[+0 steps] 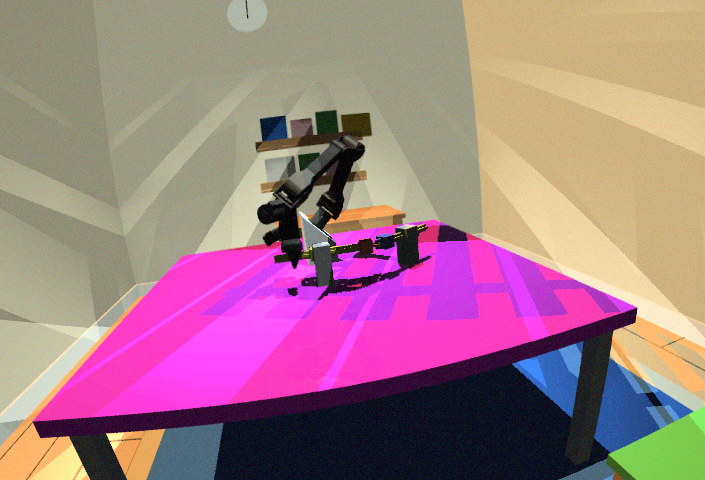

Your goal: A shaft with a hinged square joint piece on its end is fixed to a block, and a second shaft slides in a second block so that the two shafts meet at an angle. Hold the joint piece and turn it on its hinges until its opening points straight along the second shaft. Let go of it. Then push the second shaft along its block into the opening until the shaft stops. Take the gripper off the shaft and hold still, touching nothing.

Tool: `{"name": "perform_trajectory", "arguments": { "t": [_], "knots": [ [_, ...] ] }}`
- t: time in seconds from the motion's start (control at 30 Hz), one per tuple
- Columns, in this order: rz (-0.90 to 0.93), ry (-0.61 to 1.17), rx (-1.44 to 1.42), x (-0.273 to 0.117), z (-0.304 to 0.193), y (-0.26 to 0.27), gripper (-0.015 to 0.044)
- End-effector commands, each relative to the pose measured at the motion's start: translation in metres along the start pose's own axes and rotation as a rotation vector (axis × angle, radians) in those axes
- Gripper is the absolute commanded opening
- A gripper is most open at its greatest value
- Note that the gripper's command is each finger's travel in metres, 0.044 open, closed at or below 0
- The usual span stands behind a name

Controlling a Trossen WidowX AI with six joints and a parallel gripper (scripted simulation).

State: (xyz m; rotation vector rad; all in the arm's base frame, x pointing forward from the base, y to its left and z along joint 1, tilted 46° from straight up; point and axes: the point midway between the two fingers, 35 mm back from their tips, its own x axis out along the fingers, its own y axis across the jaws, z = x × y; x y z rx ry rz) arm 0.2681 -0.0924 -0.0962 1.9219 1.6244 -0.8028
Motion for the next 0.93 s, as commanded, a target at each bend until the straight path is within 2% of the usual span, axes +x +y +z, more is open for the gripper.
{"name": "perform_trajectory", "arguments": {
  "t": [0.0, 0.27, 0.7, 0.9],
  "knots": [
    [-0.001, 0.000, 0.000, 0.000, 0.000, 0.000, 0.0224],
    [-0.001, 0.000, 0.000, 0.000, 0.000, 0.000, 0.0434],
    [-0.001, 0.000, 0.000, 0.000, 0.000, 0.000, 0.0440],
    [0.006, 0.007, -0.001, -0.030, 0.000, 0.000, 0.0440]
  ]
}}
